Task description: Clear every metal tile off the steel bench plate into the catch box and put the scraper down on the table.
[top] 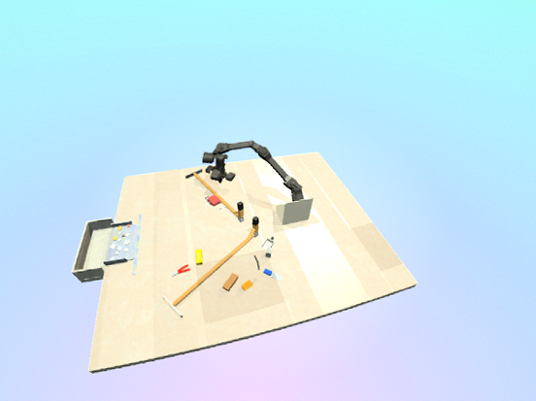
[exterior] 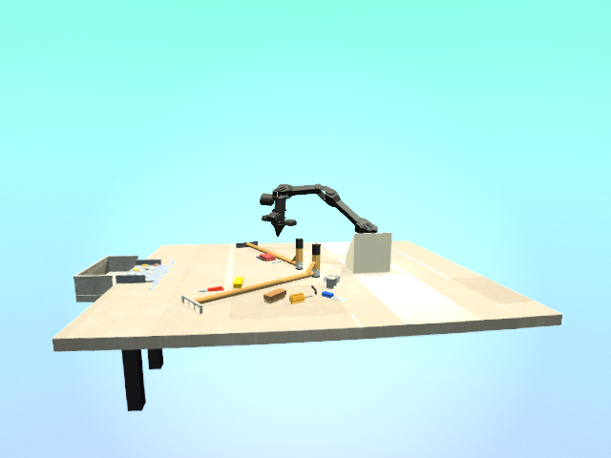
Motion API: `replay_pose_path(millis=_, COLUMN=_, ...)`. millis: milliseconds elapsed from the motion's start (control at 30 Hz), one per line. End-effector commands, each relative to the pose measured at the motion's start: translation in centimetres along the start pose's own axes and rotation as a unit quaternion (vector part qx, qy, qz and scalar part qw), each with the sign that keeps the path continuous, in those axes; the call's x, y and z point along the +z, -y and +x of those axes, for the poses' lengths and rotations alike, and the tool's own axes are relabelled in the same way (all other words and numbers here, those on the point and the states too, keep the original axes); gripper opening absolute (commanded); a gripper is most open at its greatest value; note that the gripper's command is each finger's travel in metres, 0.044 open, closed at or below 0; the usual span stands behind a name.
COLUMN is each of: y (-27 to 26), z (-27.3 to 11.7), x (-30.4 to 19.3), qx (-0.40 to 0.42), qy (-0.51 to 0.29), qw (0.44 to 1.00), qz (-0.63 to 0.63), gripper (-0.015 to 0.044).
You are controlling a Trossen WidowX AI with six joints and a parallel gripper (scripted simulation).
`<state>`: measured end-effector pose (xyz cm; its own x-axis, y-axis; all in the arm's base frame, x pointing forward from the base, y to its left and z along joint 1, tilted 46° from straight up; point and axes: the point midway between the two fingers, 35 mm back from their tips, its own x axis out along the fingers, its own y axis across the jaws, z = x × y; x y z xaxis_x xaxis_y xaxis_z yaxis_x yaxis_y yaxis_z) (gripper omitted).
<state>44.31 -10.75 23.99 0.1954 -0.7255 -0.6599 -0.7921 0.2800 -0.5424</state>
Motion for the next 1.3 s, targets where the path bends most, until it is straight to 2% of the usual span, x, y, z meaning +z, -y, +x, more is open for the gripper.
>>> replay_pose_path(millis=0, y=-0.2, z=-0.3, x=-0.2, qx=-0.004, qy=-0.002, qw=0.998, qz=0.057, gripper=0.0)
replay_pose_path(millis=633, y=-0.5, z=-2.2, x=-0.8, qx=-0.023, qy=0.007, qw=0.957, qz=0.289, gripper=0.0)
replay_pose_path(millis=1267, y=-1.0, z=-4.0, x=-1.6, qx=-0.037, qy=0.025, qw=0.862, qz=0.506, gripper=0.0)
